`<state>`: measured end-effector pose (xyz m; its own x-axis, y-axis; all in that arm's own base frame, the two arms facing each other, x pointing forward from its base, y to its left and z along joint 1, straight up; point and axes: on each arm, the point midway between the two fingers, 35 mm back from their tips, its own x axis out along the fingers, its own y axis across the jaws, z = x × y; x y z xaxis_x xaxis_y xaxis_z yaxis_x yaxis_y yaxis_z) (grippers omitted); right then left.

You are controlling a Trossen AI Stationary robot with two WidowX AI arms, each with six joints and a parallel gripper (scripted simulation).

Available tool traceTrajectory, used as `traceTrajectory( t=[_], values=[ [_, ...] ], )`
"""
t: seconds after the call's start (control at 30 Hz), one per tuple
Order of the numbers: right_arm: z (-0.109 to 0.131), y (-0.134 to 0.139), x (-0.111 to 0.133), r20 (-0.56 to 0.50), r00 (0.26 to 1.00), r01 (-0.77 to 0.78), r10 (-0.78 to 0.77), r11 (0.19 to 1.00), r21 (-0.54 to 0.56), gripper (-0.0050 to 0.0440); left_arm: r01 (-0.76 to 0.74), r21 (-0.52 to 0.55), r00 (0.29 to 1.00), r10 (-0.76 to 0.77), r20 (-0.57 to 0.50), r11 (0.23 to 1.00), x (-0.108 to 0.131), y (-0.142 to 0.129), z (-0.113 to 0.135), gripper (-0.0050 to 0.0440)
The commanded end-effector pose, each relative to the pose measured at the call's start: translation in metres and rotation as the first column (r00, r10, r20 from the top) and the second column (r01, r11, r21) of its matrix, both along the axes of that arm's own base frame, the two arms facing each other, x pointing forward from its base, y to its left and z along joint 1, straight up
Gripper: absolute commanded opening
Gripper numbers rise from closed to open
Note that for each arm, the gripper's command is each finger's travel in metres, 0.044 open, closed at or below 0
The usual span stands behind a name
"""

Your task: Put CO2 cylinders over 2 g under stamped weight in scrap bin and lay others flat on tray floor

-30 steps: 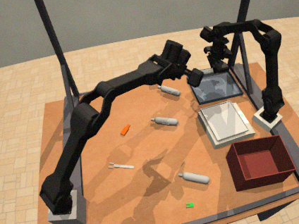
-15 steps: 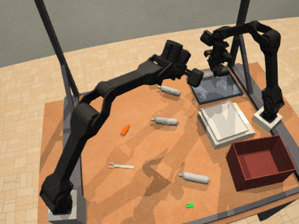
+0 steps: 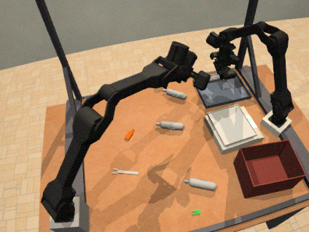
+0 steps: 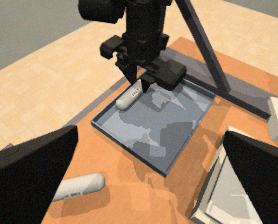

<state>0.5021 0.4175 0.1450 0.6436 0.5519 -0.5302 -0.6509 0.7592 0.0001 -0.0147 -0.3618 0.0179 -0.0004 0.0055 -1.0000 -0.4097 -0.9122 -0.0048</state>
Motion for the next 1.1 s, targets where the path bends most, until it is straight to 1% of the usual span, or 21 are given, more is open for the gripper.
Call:
traceTrajectory(
  t=[0.0, 0.07, 0.1, 0.33, 0.53, 0.6, 0.87, 0.93, 1.03, 1.07],
  values=[
    [0.02, -0.001, 0.001, 0.026, 1.0, 0.003, -0.004, 1.0, 0.022, 0.044, -0.003, -0.042, 1.0, 0.003, 0.001, 0.999, -0.001, -0.01, 0.011, -0.005],
    [0.02, -0.001, 0.001, 0.026, 1.0, 0.003, -0.004, 1.0, 0.022, 0.044, -0.003, -0.042, 1.0, 0.003, 0.001, 0.999, -0.001, -0.01, 0.011, -0.005],
    [0.02, -0.001, 0.001, 0.026, 1.0, 0.003, -0.004, 1.0, 0.022, 0.044, -0.001, -0.037, 1.0, 0.001, 0.001, 0.999, 0.0, -0.007, 0.011, 0.0024],
    [0.02, -0.001, 0.001, 0.026, 1.0, 0.003, -0.004, 1.0, 0.022, 0.044, -0.001, -0.037, 1.0, 0.001, 0.001, 0.999, 0.0, -0.007, 0.011, 0.0192],
    [0.02, -0.001, 0.001, 0.026, 1.0, 0.003, -0.004, 1.0, 0.022, 0.044, -0.001, -0.037, 1.0, 0.001, 0.001, 0.999, 0.0, -0.007, 0.011, 0.0194],
    [0.02, -0.001, 0.001, 0.026, 1.0, 0.003, -0.004, 1.0, 0.022, 0.044, -0.003, -0.061, 1.0, 0.003, 0.0, 0.998, -0.001, -0.01, 0.021, 0.0242],
    [0.02, -0.001, 0.001, 0.026, 1.0, 0.003, -0.004, 1.0, 0.022, 0.044, -0.003, -0.061, 1.0, 0.003, 0.0, 0.998, -0.001, -0.007, 0.071, 0.0434],
    [0.02, -0.001, 0.001, 0.026, 1.0, 0.003, -0.004, 1.0, 0.022, 0.044, -0.003, -0.061, 1.0, 0.004, 0.0, 0.998, -0.001, -0.006, 0.079, 0.044],
    [0.02, -0.001, 0.001, 0.026, 1.0, 0.003, -0.004, 1.0, 0.022, 0.044, -0.003, -0.061, 1.0, 0.004, 0.0, 0.998, -0.001, -0.006, 0.079, 0.044],
    [0.02, -0.001, 0.001, 0.026, 1.0, 0.003, -0.004, 1.0, 0.022, 0.044, -0.003, -0.046, 1.0, 0.003, 0.001, 0.999, -0.001, -0.006, 0.074, 0.044]
  ],
)
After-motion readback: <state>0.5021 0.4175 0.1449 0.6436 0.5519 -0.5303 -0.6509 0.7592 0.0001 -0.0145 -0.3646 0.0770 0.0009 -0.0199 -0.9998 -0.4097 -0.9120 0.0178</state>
